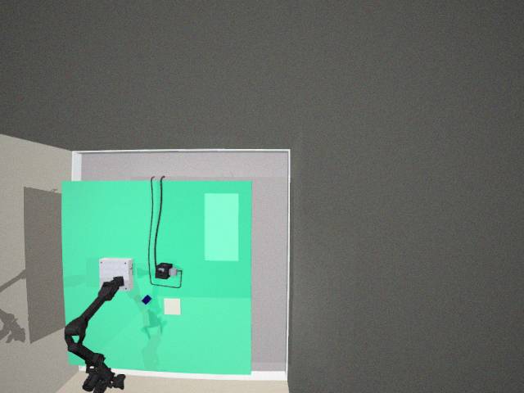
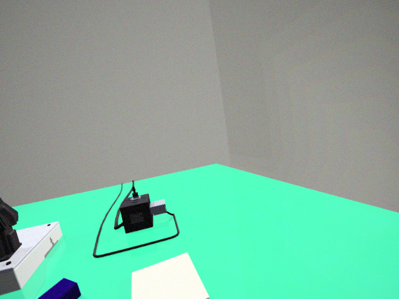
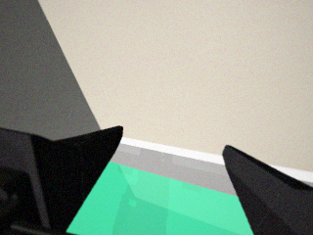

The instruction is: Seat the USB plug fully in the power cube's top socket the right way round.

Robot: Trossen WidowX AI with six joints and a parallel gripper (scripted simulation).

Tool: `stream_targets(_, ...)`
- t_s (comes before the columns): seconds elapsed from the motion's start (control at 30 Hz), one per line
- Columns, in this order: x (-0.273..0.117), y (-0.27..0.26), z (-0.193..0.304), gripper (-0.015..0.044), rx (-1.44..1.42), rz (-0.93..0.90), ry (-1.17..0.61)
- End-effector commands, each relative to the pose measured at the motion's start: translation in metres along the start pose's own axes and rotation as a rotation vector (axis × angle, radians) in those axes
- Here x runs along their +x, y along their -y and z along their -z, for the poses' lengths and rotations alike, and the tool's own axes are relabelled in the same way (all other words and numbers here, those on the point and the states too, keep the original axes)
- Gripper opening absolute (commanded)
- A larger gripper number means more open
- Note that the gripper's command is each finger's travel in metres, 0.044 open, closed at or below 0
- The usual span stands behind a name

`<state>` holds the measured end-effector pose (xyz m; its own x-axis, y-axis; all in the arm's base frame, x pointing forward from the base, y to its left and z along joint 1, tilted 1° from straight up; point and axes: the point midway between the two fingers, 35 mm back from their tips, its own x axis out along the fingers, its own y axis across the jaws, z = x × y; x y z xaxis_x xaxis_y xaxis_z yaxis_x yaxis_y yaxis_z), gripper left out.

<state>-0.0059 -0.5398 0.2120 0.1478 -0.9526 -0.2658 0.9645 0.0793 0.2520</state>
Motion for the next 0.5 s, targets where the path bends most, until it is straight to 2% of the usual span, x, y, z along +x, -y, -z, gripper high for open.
stream_targets(0.0, -0.001, -0.069, 0.027, 0.044, 0.078, -0.084, -0.107)
stream_targets(0.23, -0.026, -0.18, 0.084, 0.044, 0.216, -0.19, -0.343)
stream_targets(0.47, -0.081, -0.275, 0.149, 0.044, 0.336, -0.219, -0.624)
